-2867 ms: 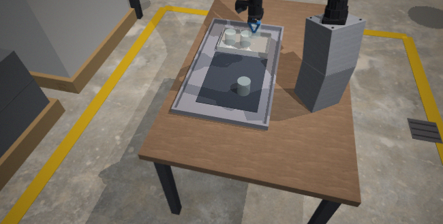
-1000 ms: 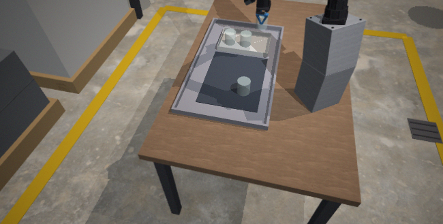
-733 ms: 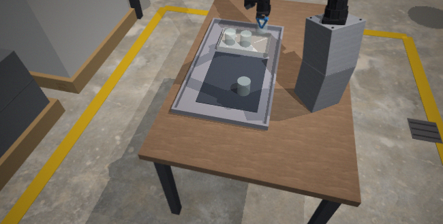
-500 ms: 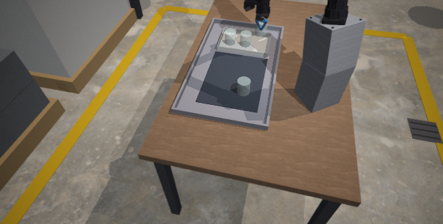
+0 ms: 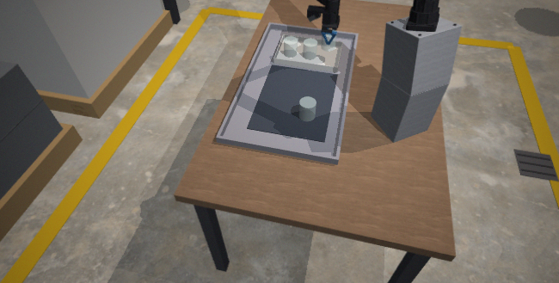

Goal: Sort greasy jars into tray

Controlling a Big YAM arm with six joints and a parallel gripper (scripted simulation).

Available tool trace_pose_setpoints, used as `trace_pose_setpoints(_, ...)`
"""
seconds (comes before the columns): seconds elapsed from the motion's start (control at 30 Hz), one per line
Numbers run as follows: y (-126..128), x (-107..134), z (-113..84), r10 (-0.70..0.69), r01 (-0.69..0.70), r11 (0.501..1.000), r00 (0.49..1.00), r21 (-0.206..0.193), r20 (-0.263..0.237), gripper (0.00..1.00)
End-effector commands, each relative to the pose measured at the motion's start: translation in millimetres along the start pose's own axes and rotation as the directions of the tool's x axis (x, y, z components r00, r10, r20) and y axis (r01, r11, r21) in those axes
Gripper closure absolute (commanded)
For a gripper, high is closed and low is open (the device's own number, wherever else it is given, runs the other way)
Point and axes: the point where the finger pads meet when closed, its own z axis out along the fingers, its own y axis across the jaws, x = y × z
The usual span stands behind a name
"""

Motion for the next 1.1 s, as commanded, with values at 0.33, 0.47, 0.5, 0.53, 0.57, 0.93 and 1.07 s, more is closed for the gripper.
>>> trace_pose_setpoints(0.33, -9.1, -4.3, 16.9, -0.007, 0.006, 1.000, 1.000, 0.011, 0.015, 1.00)
trace_pose_setpoints(0.47, -9.0, 1.1, 27.2, -0.007, 0.006, 1.000, 1.000, 0.011, 0.015, 1.00)
trace_pose_setpoints(0.5, -9.0, 1.1, 27.2, -0.007, 0.006, 1.000, 1.000, 0.011, 0.015, 1.00)
trace_pose_setpoints(0.53, -9.0, 1.1, 27.2, -0.007, 0.006, 1.000, 1.000, 0.011, 0.015, 1.00)
trace_pose_setpoints(0.57, -9.0, 1.1, 27.2, -0.007, 0.006, 1.000, 1.000, 0.011, 0.015, 1.00)
trace_pose_setpoints(0.93, -7.5, 4.0, 32.3, -0.007, 0.006, 1.000, 1.000, 0.011, 0.015, 1.00)
trace_pose_setpoints(1.07, -7.6, 3.9, 37.6, -0.007, 0.006, 1.000, 1.000, 0.011, 0.015, 1.00)
